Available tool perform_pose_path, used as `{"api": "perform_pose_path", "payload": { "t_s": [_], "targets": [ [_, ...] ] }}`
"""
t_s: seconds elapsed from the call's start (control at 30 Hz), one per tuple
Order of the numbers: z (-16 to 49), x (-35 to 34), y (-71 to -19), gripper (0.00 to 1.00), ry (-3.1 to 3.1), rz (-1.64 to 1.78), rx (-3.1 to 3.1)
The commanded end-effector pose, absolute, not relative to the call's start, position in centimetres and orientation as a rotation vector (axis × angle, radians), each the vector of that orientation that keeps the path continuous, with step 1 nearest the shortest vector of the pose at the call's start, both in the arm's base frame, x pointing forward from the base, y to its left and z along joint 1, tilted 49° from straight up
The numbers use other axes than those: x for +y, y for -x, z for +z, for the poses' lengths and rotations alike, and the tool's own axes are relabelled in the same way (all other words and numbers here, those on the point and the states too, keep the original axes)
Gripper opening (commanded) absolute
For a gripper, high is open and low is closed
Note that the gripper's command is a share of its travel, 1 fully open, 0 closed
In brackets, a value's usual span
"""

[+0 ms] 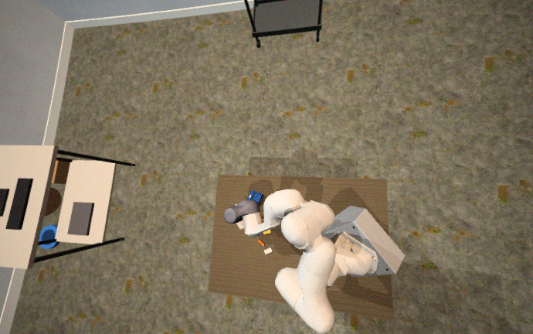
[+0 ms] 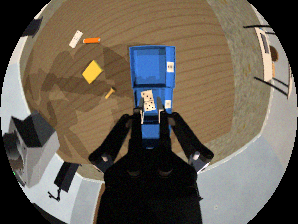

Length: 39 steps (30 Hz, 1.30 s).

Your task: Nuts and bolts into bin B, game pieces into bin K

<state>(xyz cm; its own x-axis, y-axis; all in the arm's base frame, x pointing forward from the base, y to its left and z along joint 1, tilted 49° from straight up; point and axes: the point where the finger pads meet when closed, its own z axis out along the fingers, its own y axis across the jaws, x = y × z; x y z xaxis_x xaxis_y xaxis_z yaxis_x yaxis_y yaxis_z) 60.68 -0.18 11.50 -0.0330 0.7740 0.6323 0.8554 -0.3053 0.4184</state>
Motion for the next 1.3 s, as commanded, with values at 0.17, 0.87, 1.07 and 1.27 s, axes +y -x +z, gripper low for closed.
{"api": "perform_pose_path", "payload": {
  "t_s": [0.17, 0.87, 1.07, 1.27],
  "targets": [
    [11.4, -0.2, -60.7, 0.19, 2.120, -1.262, -1.780],
    [13.0, -1.6, -59.5, 0.19, 2.120, -1.262, -1.780],
    [13.3, -1.9, -59.2, 0.19, 2.120, -1.262, -1.780],
    [14.8, -3.1, -58.1, 0.19, 2.120, -1.262, -1.780]
  ]
}}
